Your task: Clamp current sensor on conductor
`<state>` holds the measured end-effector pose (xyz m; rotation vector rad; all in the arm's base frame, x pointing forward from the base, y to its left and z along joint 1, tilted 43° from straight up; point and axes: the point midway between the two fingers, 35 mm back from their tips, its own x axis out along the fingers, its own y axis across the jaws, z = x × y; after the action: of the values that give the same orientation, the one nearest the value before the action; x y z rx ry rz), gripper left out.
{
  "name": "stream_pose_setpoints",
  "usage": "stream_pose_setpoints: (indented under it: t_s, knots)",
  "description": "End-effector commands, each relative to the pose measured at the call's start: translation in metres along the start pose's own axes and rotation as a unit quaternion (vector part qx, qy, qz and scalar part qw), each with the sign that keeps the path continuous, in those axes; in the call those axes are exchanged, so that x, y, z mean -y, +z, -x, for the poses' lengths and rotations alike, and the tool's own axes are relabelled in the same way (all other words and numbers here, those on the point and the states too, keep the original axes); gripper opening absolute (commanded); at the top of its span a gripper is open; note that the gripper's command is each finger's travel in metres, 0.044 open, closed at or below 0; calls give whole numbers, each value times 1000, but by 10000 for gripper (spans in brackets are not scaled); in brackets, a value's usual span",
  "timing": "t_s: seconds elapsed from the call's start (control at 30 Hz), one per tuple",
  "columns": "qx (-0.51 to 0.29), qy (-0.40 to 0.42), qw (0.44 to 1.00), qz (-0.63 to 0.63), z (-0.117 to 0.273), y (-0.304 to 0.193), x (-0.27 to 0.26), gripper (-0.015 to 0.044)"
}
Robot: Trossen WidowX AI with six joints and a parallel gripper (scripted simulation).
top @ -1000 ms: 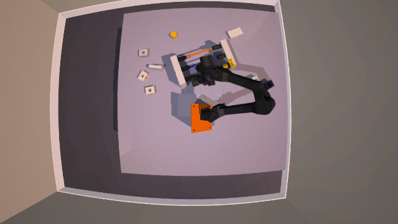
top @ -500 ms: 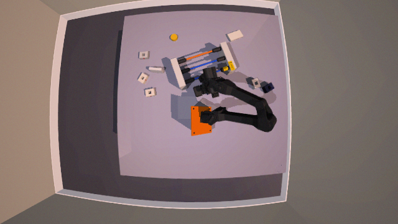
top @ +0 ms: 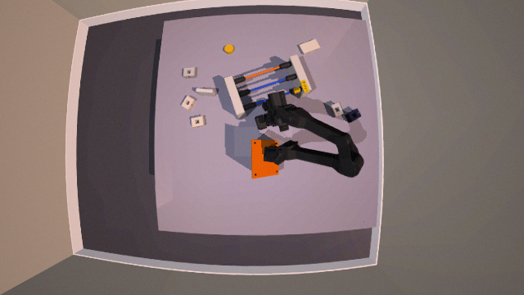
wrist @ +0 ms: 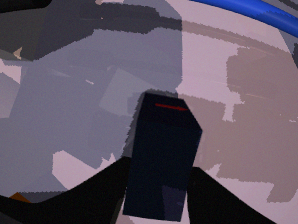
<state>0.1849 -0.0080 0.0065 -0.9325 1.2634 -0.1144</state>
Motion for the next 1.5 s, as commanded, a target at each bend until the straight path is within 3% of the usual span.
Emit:
stream_pose_setpoints:
  t_s: [0.0,0.2,0.37,0.57,0.77,0.8,0.9,1.07,1.27,1.33,1.47]
  knots:
    - [0,0,1000,0,0,0,0,131]
    - [0,0,1000,0,0,0,0,289]
    - [0,0,1000,0,2,1,0,290]
    - [-1,2,1000,3,55,-2,-1,290]
    - [-1,2,1000,3,57,-2,-1,290]
    - [-2,2,1000,12,57,-2,-1,316]
    - [-22,5,991,133,57,2,0,320]
    - [-60,27,921,385,57,10,0,320]
    - [-88,78,753,648,54,20,0,320]
    - [-91,91,706,697,53,22,-1,320]
    - [-91,93,699,703,53,24,0,320]
